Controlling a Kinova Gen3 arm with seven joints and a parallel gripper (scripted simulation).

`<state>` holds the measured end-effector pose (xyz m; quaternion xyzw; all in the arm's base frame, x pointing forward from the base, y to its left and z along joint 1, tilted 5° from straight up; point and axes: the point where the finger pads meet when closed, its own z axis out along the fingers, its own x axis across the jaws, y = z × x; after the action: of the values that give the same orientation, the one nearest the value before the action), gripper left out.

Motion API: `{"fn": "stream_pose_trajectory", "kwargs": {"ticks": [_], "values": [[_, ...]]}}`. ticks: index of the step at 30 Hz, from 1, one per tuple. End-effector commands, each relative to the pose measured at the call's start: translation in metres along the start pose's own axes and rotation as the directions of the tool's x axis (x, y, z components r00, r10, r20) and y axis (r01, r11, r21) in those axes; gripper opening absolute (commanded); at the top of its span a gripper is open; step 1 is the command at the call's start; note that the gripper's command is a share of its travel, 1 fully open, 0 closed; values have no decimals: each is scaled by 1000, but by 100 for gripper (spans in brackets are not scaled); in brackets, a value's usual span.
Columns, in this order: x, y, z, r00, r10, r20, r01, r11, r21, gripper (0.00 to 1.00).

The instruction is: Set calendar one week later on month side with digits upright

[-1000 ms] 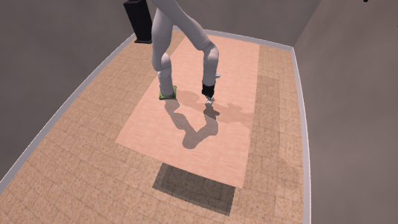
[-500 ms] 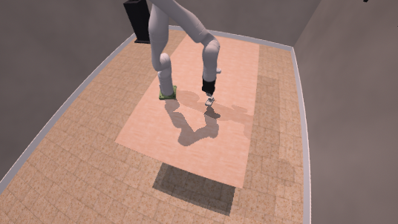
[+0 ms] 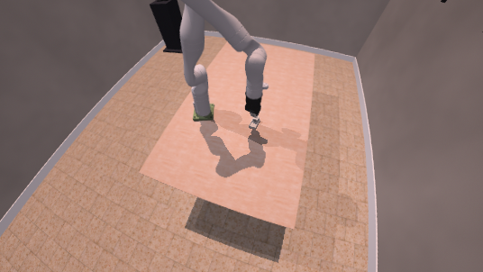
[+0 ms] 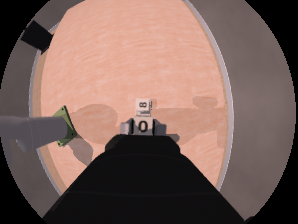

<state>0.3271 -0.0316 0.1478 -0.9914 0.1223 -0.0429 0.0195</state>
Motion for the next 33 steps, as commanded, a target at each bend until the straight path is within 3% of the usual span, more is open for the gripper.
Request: {"fn": "stream_pose_trajectory", "kwargs": {"ticks": [1,11,18,20,26,33], "values": [[1,1,0,1000,15,-1,-15,1000,0,60],[2,9,1,986,169,0,-169,986,0,60],[5,22,3,912,410,2,-410,912,-1,60],[5,22,3,912,410,2,-410,912,-1,60],[6,38,5,766,642,2,-642,766,-2,60],[6,60,7,515,857,1,-857,515,-2,60]]}}
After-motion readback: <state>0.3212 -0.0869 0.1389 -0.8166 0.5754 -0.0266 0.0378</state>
